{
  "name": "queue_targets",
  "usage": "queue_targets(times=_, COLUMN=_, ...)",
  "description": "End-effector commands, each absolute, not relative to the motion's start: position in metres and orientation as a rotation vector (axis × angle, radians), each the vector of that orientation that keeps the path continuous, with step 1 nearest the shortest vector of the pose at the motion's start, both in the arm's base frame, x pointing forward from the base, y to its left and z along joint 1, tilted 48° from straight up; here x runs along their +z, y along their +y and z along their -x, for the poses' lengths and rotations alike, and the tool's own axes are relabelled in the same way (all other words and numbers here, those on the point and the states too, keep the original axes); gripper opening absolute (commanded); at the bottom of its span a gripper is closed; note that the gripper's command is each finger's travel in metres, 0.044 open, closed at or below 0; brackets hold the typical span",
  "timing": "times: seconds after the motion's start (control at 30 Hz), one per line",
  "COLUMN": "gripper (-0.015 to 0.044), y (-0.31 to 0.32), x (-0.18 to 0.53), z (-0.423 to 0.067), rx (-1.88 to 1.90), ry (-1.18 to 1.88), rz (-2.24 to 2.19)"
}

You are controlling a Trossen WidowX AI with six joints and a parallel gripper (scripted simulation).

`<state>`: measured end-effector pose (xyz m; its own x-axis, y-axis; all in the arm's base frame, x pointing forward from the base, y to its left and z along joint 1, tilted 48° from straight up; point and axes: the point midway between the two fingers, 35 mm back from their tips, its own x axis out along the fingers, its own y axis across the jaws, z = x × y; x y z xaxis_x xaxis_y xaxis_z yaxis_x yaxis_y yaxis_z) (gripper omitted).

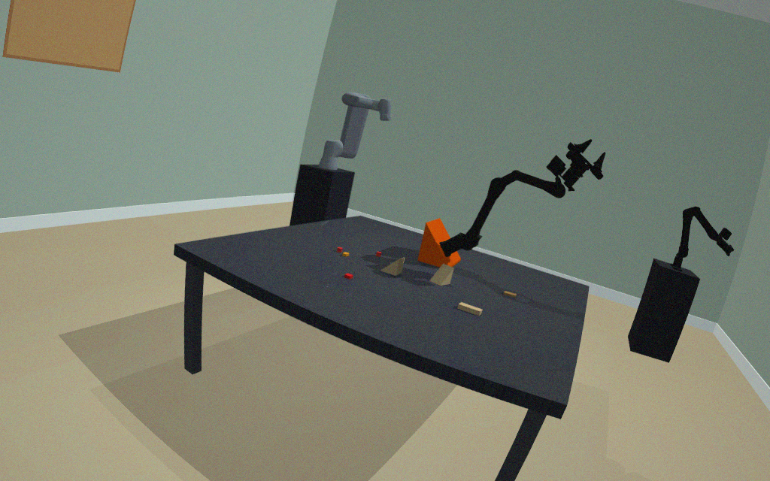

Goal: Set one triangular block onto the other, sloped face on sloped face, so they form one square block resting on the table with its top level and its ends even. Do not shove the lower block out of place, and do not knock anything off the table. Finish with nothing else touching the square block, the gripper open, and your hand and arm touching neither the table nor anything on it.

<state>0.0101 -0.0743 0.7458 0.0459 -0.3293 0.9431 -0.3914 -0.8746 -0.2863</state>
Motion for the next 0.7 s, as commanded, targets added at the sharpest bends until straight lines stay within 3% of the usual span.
queue_targets(times=0.0, gripper=0.0426, y=-0.073, x=0.746, z=-0.01, rx=1.991, ry=-0.772, rz=-2.231)
queue_targets(times=0.3, gripper=0.044, y=0.01, x=0.752, z=0.006, rx=1.851, ry=-0.791, rz=-1.841)
queue_targets(times=0.67, gripper=0.044, y=0.11, x=0.743, z=-0.013, rx=1.601, ry=-0.826, rz=-1.376)
